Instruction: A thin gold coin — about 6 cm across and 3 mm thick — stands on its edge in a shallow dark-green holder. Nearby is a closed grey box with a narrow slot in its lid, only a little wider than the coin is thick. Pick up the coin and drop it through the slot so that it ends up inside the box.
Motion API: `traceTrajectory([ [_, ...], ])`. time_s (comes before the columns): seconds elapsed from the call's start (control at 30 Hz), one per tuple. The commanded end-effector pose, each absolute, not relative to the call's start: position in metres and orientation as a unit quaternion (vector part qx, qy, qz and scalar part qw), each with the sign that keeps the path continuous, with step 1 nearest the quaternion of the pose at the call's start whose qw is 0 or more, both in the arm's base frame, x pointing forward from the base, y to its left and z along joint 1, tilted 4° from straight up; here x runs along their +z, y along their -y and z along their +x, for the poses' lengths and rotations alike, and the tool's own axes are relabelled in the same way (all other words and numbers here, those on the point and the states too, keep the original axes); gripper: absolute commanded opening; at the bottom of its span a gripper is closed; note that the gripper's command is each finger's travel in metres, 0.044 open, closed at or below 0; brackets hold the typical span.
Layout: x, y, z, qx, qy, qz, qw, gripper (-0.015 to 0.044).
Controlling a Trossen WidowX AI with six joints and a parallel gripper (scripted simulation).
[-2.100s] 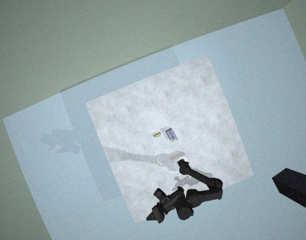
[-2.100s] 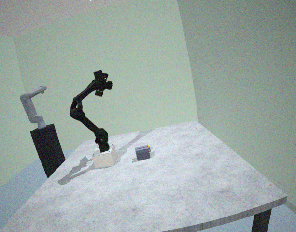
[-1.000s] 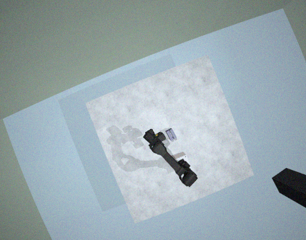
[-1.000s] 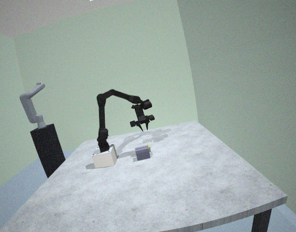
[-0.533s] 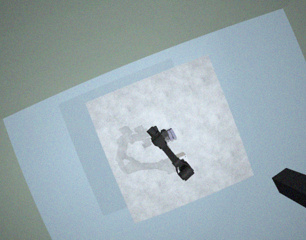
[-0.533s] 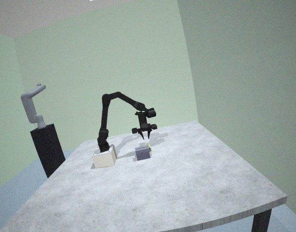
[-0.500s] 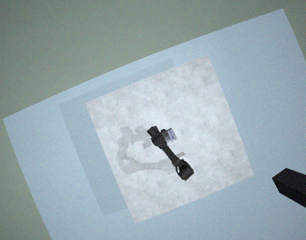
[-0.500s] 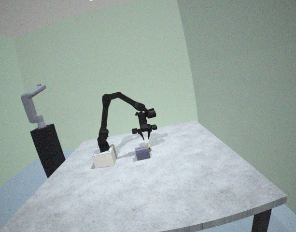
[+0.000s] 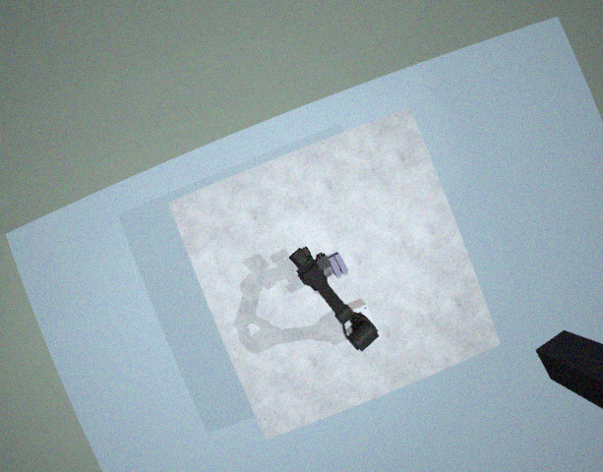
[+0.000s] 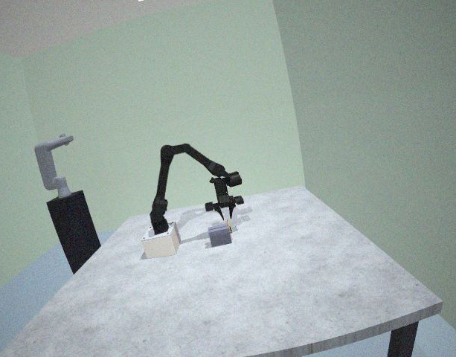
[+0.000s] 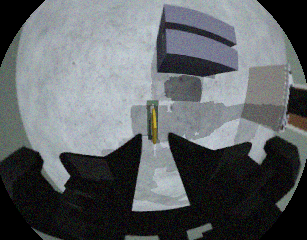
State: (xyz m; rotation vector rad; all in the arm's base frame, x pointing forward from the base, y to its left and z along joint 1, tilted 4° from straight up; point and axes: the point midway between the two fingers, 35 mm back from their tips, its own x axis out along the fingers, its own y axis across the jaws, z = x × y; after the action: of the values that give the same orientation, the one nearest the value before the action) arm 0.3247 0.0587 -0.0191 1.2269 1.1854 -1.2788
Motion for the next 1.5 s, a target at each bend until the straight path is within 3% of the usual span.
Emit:
traceTrajectory([
  [0.0, -0.026, -0.058, 0.325, -0.524, -0.487, 0.501, 0.486, 0.0161],
  [0.93, -0.07, -0.058, 0.322, -0.524, -0.487, 0.501, 0.486, 0.0161],
  [1.13, -0.07, -0.058, 0.322, -0.524, -0.487, 0.501, 0.486, 0.0003],
  [1.47, -0.07, -0.058, 0.322, -0.524, -0.487, 0.501, 0.486, 0.0],
])
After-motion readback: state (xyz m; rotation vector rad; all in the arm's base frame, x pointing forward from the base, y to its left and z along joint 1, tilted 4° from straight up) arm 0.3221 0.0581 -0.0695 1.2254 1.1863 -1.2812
